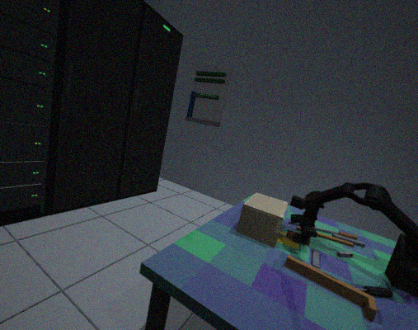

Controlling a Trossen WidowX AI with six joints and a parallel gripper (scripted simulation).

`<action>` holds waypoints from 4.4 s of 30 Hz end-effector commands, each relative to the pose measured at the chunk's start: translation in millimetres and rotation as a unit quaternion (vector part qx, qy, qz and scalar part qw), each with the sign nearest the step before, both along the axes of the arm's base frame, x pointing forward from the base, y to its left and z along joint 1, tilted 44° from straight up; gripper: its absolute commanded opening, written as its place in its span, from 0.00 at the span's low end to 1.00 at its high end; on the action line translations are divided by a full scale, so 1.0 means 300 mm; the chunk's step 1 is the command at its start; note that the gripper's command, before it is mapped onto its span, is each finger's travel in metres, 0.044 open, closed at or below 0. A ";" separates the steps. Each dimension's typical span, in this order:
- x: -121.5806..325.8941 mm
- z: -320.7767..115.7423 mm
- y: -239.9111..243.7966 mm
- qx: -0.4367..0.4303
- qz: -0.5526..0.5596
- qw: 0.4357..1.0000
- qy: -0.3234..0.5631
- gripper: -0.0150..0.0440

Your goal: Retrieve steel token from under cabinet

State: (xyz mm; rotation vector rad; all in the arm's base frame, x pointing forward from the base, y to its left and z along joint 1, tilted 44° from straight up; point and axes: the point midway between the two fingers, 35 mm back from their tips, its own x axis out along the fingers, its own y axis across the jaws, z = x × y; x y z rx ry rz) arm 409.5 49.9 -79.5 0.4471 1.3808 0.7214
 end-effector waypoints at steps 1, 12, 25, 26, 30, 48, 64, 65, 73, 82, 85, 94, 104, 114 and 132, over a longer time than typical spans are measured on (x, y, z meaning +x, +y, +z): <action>-0.002 0.016 0.022 0.004 0.003 1.000 -0.003 0.25; -0.009 0.042 0.049 0.005 0.003 1.000 -0.003 0.25; -0.019 0.046 0.055 0.005 0.003 1.000 -0.003 0.25; -0.022 0.045 0.054 0.005 0.003 1.000 -0.003 0.25; -0.035 0.042 0.052 0.005 0.003 1.000 -0.003 0.25; -0.091 0.029 0.042 0.005 0.003 1.000 -0.002 0.25; -0.144 0.017 0.034 0.005 0.003 1.000 -0.002 0.25; -0.147 0.016 0.033 0.005 0.003 1.000 -0.002 0.25; -0.175 0.010 0.029 0.004 0.003 1.000 -0.001 0.25; -0.206 0.003 0.023 0.004 0.003 1.000 -0.001 0.25; -0.217 0.001 0.022 0.004 0.003 1.000 -0.001 0.25; -0.249 -0.005 0.017 0.004 0.003 1.000 -0.001 0.25; -0.287 -0.013 0.011 0.004 0.003 1.000 0.000 0.25; -0.325 -0.021 0.005 0.004 0.003 1.000 0.000 0.25; -0.397 -0.035 -0.006 0.004 0.003 1.000 0.001 0.25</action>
